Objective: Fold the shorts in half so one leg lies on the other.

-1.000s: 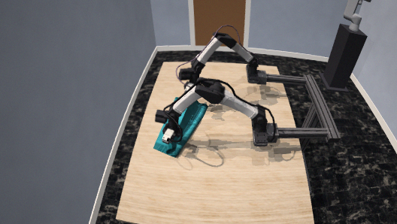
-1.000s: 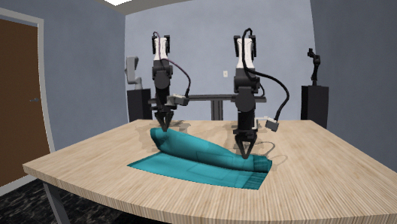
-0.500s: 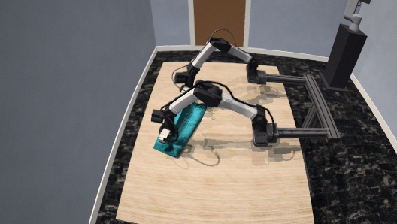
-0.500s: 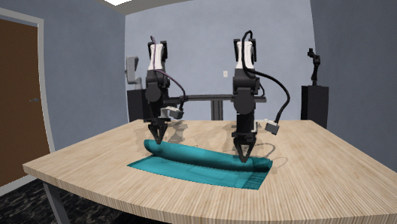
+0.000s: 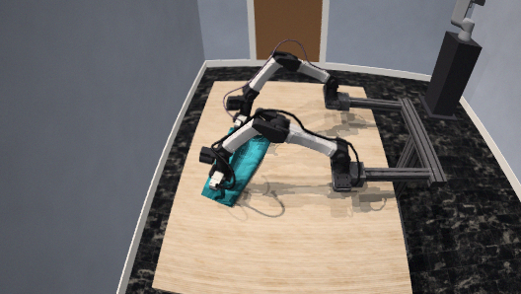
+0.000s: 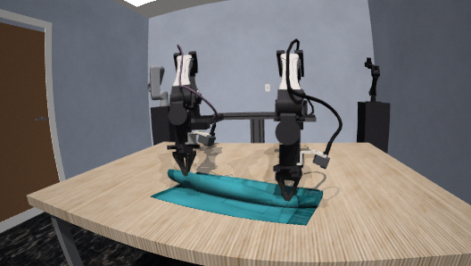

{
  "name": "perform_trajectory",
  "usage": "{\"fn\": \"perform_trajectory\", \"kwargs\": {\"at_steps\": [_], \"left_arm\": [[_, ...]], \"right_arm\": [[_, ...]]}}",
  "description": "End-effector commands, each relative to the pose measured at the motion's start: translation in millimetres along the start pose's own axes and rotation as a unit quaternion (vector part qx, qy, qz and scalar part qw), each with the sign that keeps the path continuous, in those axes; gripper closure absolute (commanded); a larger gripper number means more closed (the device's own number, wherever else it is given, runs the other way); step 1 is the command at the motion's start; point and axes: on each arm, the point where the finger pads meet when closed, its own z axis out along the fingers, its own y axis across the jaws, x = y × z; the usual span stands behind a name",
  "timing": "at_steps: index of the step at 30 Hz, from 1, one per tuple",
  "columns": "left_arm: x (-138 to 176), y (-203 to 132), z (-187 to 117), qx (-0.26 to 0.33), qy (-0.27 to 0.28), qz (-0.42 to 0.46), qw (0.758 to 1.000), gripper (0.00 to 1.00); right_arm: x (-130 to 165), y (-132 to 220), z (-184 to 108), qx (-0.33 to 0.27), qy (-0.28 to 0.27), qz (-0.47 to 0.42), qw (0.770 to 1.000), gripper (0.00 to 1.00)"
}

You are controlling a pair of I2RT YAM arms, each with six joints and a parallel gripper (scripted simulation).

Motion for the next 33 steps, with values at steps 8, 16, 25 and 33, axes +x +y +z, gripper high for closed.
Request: {"fn": "perform_trajectory", "kwargs": {"at_steps": [8,16,25,33], "left_arm": [[-15,-66,-39,0.094,-0.024,-0.009,0.995,1.00],[-7,-30,14,0.039,-0.014,-0.031,0.999,1.00],[-5,-71,-29,0.094,-0.018,-0.027,0.995,1.00],[-14,-75,-31,0.103,-0.022,-0.026,0.994,1.00]], "right_arm": [[23,-26,42,-0.026,0.033,-0.012,0.999,1.00],[1,-58,1,0.024,0.006,-0.006,1.000,1.00],[15,-44,45,0.013,0.011,-0.020,1.000,1.00],[14,-51,44,0.022,0.001,-0.026,0.999,1.00]]}}
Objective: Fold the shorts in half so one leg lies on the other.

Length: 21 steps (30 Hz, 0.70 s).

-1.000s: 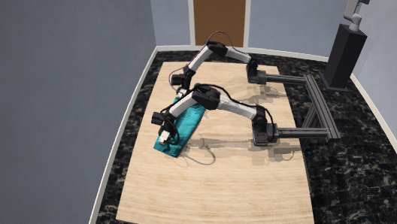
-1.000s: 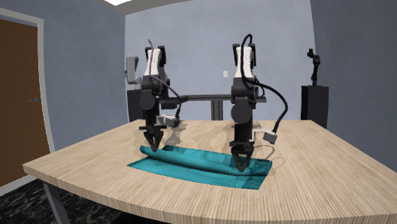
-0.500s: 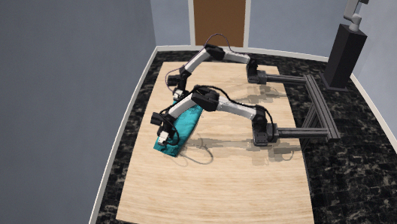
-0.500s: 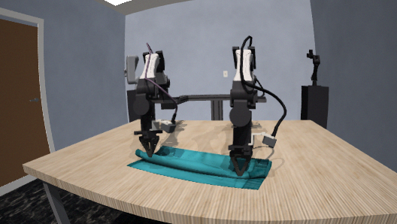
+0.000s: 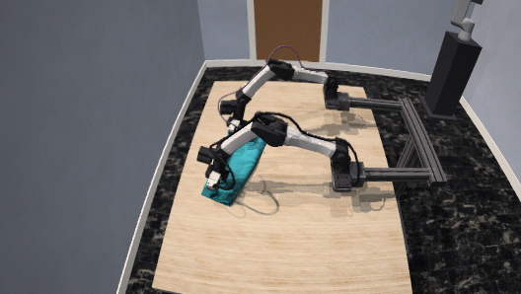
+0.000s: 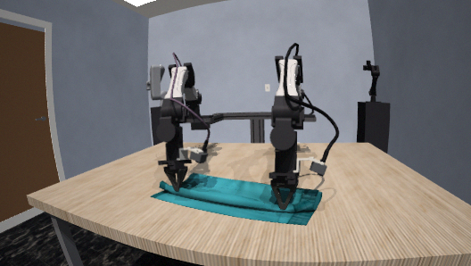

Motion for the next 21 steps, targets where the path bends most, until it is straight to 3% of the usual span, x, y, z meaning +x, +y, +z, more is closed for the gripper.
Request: {"fn": "perform_trajectory", "kwargs": {"at_steps": [1,13,21], "left_arm": [[-18,-52,-45,0.066,-0.017,-0.005,0.998,1.00],[-18,-51,-45,0.063,-0.017,-0.005,0.998,1.00],[-19,-53,-46,0.068,-0.018,-0.005,0.998,1.00]], "right_arm": [[0,-23,-13,0.027,-0.004,0.001,1.000,1.00],[-2,-25,-20,0.029,-0.005,0.000,1.000,1.00],[3,-13,-5,0.013,0.001,0.004,1.000,1.00]]}}
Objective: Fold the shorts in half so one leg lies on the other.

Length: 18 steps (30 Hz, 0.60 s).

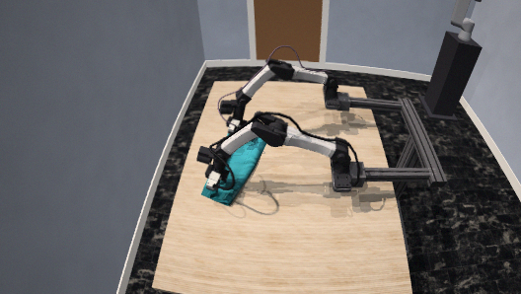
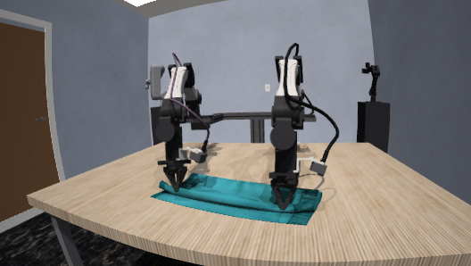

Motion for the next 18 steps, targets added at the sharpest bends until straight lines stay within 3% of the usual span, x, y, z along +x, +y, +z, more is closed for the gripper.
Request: {"fn": "perform_trajectory", "kwargs": {"at_steps": [1,12,16,17,18], "left_arm": [[-19,-52,-46,0.066,-0.017,-0.005,0.998,1.00],[-18,-52,-46,0.066,-0.017,-0.005,0.998,1.00],[-19,-51,-44,0.061,-0.019,-0.008,0.998,1.00],[-19,-51,-44,0.061,-0.019,-0.008,0.998,0.86],[-19,-51,-44,0.061,-0.019,-0.008,0.998,0.86]], "right_arm": [[3,-10,-4,0.009,0.004,0.006,1.000,1.00],[6,-5,4,0.000,0.006,0.008,1.000,1.00],[2,-12,-6,0.011,0.003,0.005,1.000,1.00],[2,-12,-6,0.011,0.003,0.005,1.000,0.86],[2,-12,-6,0.011,0.003,0.005,1.000,0.86]]}}
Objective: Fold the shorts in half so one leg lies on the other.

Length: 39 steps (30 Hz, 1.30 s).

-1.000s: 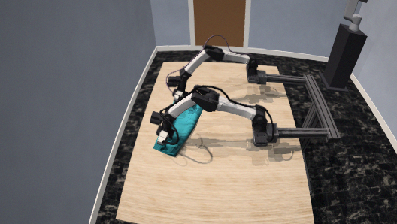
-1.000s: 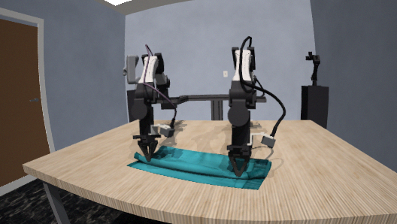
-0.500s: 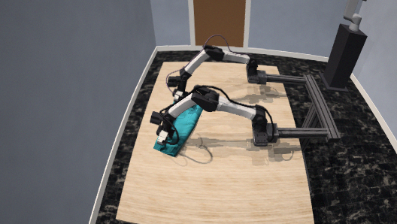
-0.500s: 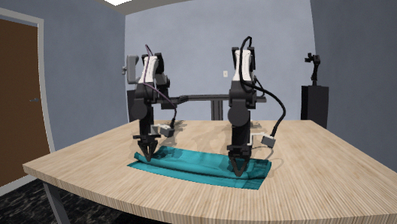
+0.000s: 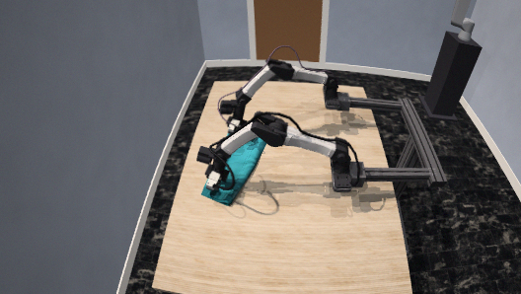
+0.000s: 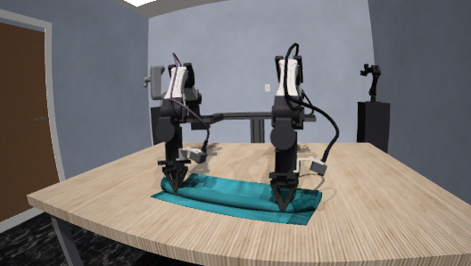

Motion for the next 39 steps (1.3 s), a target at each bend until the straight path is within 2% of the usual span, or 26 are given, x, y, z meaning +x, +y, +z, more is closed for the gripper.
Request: {"fn": "perform_trajectory", "kwargs": {"at_steps": [1,8,10,13,18,25,26,27,28,29,30,31,32,33,34,35,36,37,38,39], "left_arm": [[-18,-50,-44,0.061,-0.018,-0.008,0.998,0.86],[-18,-50,-44,0.061,-0.018,-0.008,0.998,0.86],[0,-15,-2,0.014,-0.010,0.000,1.000,0.86],[-2,-28,-12,0.026,-0.011,-0.002,1.000,0.86],[-7,-30,-9,0.023,-0.012,-0.007,1.000,0.86],[2,-30,-4,0.018,-0.010,-0.001,1.000,0.86],[-6,-45,-20,0.035,-0.010,-0.007,0.999,0.86],[-4,-28,0,0.015,-0.011,-0.006,1.000,0.86],[-1,-37,-9,0.024,-0.011,-0.004,1.000,0.86],[1,-27,3,0.012,-0.010,-0.003,1.000,0.86],[2,-38,-8,0.023,-0.010,-0.001,1.000,0.86],[-2,-31,1,0.014,-0.010,-0.005,1.000,0.86],[-1,-44,-13,0.029,-0.010,-0.004,1.000,0.86],[2,-30,4,0.012,-0.008,-0.002,1.000,0.86],[0,-40,-7,0.023,-0.010,-0.003,1.000,0.86],[3,-31,4,0.011,-0.008,-0.001,1.000,0.86],[1,-42,-7,0.023,-0.009,-0.002,1.000,0.86],[4,-34,2,0.014,-0.009,-0.001,1.000,0.86],[3,-41,-5,0.021,-0.009,-0.002,1.000,0.86],[4,-36,1,0.015,-0.008,-0.001,1.000,0.86]], "right_arm": [[1,-12,-6,0.011,0.000,0.005,1.000,0.86],[0,-12,-6,0.011,0.000,0.004,1.000,0.86],[8,0,11,-0.008,0.005,0.003,1.000,0.86],[6,-6,8,-0.007,-0.002,0.003,1.000,0.86],[7,-12,9,-0.006,-0.002,0.003,1.000,0.86],[8,-18,10,-0.006,-0.002,0.003,1.000,0.86],[-1,-30,-6,0.011,-0.007,-0.001,1.000,0.86],[8,-16,13,-0.009,-0.001,0.002,1.000,0.86],[9,-20,11,-0.007,-0.002,0.004,1.000,0.86],[10,-21,11,-0.006,-0.002,0.004,1.000,0.86],[10,-22,11,-0.006,-0.001,0.004,1.000,0.86],[9,-24,11,-0.005,-0.002,0.003,1.000,0.86],[9,-27,8,-0.003,-0.003,0.004,1.000,0.86],[9,-27,9,-0.003,-0.003,0.004,1.000,0.86],[10,-27,10,-0.004,-0.002,0.004,1.000,0.86],[10,-28,10,-0.004,-0.003,0.004,1.000,0.86],[10,-29,10,-0.004,-0.003,0.003,1.000,0.86],[10,-30,10,-0.003,-0.003,0.003,1.000,0.86],[8,-35,5,0.002,-0.005,0.003,1.000,0.86],[10,-30,11,-0.005,-0.003,0.003,1.000,0.86]]}}
